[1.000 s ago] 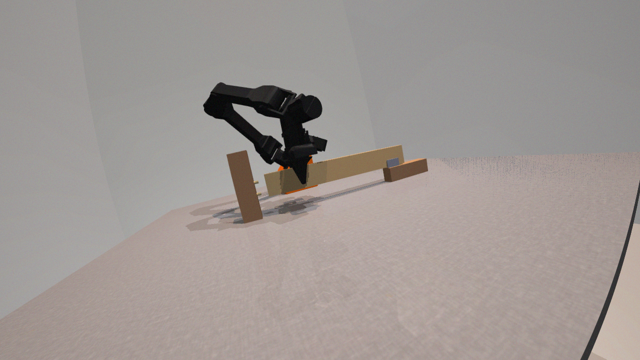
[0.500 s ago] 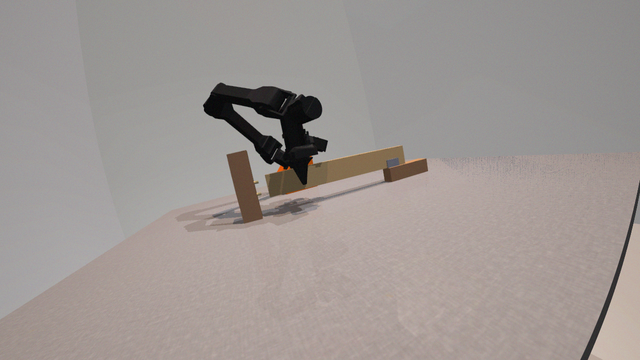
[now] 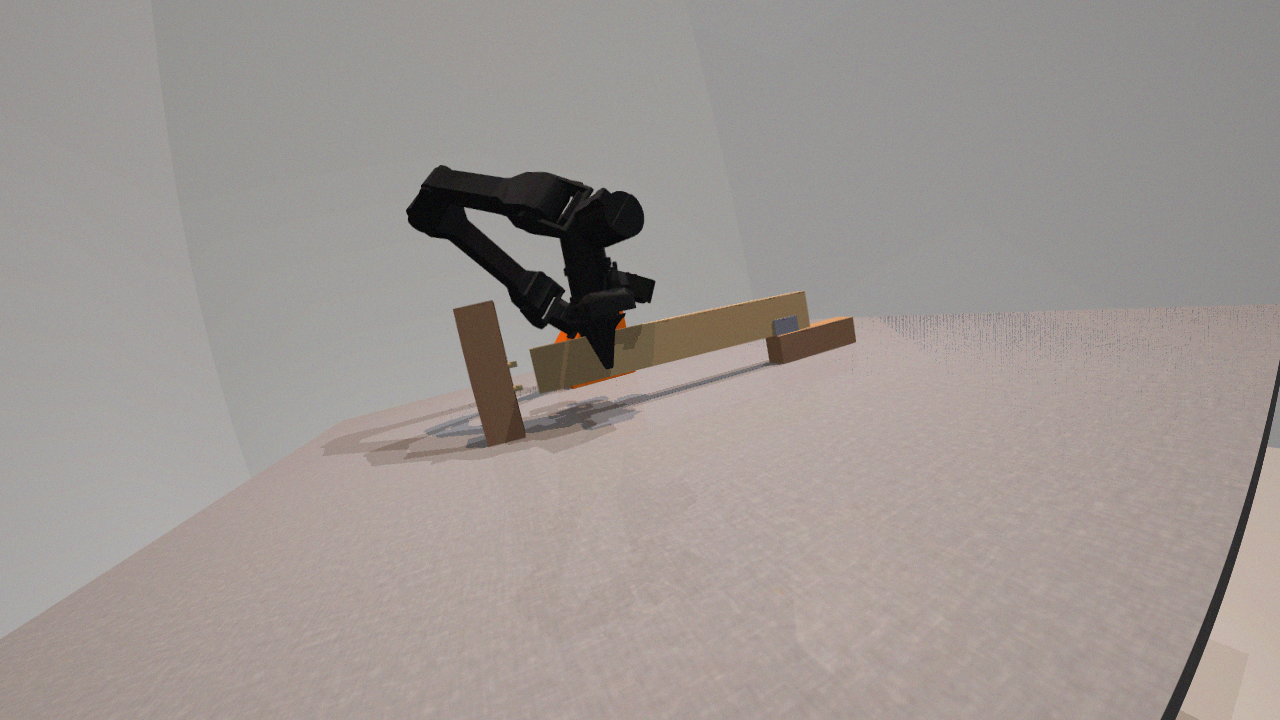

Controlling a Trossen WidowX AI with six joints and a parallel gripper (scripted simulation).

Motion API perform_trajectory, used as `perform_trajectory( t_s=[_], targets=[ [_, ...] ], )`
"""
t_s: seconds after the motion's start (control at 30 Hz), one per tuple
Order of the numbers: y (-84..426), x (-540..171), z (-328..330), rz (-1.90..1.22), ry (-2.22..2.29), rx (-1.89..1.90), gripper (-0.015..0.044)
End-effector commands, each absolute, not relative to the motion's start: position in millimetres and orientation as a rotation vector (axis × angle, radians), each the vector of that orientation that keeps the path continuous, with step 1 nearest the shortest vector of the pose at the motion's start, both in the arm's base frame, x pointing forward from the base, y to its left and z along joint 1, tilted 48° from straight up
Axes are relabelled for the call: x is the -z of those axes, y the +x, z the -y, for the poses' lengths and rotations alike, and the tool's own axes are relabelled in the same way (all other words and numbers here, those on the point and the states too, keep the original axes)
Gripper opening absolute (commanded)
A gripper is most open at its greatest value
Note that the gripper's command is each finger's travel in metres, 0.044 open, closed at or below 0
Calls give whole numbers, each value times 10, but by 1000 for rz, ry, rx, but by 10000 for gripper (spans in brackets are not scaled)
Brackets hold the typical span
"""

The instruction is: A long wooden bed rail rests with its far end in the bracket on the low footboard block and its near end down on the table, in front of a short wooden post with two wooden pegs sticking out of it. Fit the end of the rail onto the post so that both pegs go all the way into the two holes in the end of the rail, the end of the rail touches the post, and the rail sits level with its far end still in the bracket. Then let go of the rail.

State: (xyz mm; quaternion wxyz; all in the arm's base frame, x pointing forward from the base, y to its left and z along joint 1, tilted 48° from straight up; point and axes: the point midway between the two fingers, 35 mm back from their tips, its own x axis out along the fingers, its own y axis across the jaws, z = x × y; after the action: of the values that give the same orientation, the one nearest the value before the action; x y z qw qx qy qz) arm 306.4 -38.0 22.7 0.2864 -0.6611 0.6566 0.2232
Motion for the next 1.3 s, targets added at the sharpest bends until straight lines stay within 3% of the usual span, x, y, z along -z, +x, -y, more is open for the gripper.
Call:
perform_trajectory(
  t_s=[0.0,1.27],
  targets=[
    [3061,-220,363,-1750,-1763,-603,0],
    [3055,-281,423,-1750,-1763,-603,0]
  ],
)
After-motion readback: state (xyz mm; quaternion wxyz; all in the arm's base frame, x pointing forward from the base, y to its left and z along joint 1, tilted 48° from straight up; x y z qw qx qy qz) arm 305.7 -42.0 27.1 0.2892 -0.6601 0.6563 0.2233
